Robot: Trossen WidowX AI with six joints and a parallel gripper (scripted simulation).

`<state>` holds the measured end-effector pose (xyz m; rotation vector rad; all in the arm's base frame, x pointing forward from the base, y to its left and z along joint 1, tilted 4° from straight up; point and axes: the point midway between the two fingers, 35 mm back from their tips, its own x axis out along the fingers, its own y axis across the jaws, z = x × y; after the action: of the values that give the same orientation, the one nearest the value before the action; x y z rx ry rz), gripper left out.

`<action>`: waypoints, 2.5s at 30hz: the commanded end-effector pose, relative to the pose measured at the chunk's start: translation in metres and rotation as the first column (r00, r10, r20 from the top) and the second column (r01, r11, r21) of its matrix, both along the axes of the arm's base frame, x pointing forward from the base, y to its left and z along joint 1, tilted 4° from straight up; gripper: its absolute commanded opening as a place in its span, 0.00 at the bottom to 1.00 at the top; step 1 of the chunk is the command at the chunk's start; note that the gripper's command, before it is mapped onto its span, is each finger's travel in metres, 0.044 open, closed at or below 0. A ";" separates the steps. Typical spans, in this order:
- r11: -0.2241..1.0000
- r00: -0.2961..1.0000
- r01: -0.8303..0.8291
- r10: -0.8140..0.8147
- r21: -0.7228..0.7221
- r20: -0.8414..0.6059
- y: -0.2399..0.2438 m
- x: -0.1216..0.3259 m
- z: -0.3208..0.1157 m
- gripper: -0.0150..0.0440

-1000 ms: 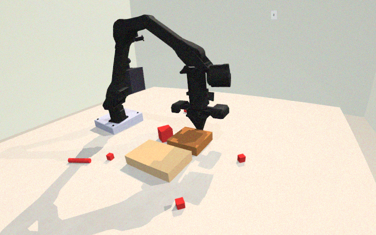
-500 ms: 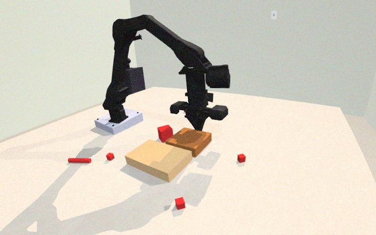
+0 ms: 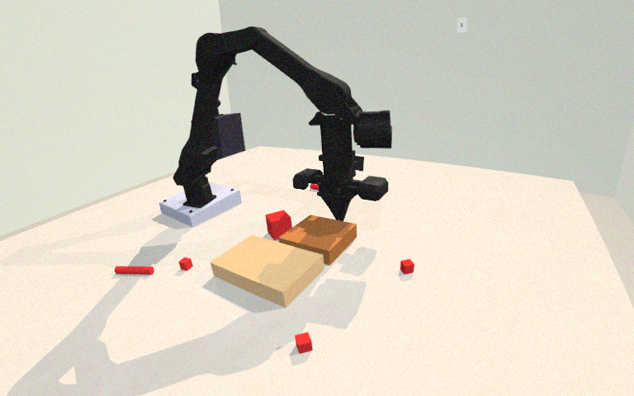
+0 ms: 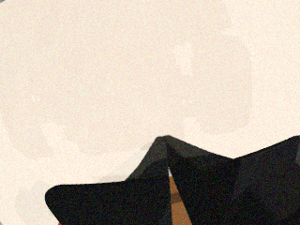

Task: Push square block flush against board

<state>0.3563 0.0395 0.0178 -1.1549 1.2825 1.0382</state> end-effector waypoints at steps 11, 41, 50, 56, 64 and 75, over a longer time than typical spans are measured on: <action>1.000 1.000 0.001 -0.001 -0.004 0.004 0.023 0.006 0.000 0.25; 1.000 1.000 -0.004 0.004 -0.006 0.004 -0.007 0.000 0.001 0.25; 1.000 1.000 -0.004 0.004 -0.007 0.004 -0.013 0.000 0.001 0.25; 1.000 1.000 -0.004 0.004 -0.007 0.004 -0.019 0.000 0.002 0.25; 1.000 1.000 -0.004 0.004 -0.007 0.003 -0.027 -0.001 0.002 0.25; 1.000 1.000 -0.004 0.004 -0.008 0.003 -0.037 -0.002 0.003 0.25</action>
<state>0.3568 0.0091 0.0223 -1.1680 1.2732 1.0349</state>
